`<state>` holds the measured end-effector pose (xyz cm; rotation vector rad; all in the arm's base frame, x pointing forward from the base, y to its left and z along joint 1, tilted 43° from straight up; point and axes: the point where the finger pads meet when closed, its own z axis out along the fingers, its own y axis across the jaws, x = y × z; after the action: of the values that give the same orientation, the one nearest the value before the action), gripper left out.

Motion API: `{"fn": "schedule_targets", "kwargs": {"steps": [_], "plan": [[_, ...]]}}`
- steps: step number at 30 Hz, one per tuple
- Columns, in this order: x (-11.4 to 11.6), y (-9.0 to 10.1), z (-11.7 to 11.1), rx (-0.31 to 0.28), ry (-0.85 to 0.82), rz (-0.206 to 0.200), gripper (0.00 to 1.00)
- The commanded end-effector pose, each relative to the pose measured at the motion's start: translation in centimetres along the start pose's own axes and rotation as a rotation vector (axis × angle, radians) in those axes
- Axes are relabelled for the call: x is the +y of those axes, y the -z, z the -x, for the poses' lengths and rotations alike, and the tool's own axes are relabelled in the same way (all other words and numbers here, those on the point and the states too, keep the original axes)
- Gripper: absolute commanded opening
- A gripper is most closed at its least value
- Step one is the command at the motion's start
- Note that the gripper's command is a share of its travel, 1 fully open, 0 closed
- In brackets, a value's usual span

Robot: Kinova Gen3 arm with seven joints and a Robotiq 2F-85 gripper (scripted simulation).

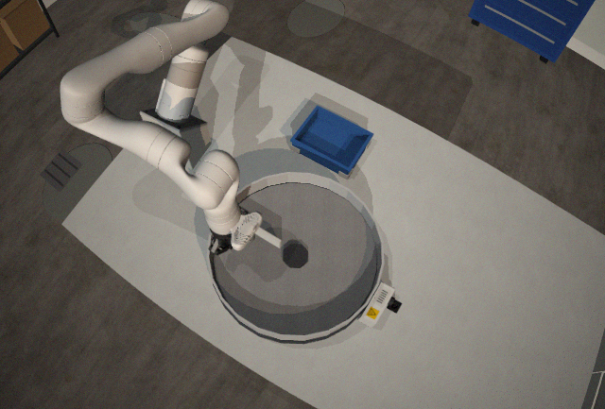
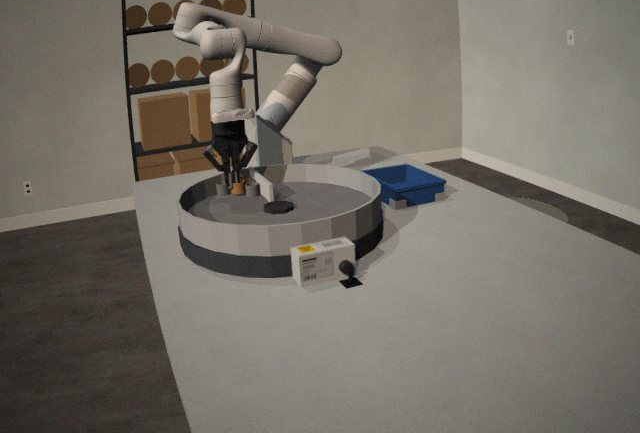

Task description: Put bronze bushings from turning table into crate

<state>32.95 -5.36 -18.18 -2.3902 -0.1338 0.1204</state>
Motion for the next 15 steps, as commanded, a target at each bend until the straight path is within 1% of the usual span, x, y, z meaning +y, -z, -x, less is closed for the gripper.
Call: {"fn": "schedule_targets", "kwargs": {"steps": [1, 10, 15], "plan": [[0.15, 0.24, -0.03, 0.002, -0.001, 0.004, 0.00], [0.15, 0.24, -0.03, 0.002, -0.001, 0.004, 0.00], [0.14, 0.98, -0.03, 0.002, -0.001, 0.004, 0.00]]}}
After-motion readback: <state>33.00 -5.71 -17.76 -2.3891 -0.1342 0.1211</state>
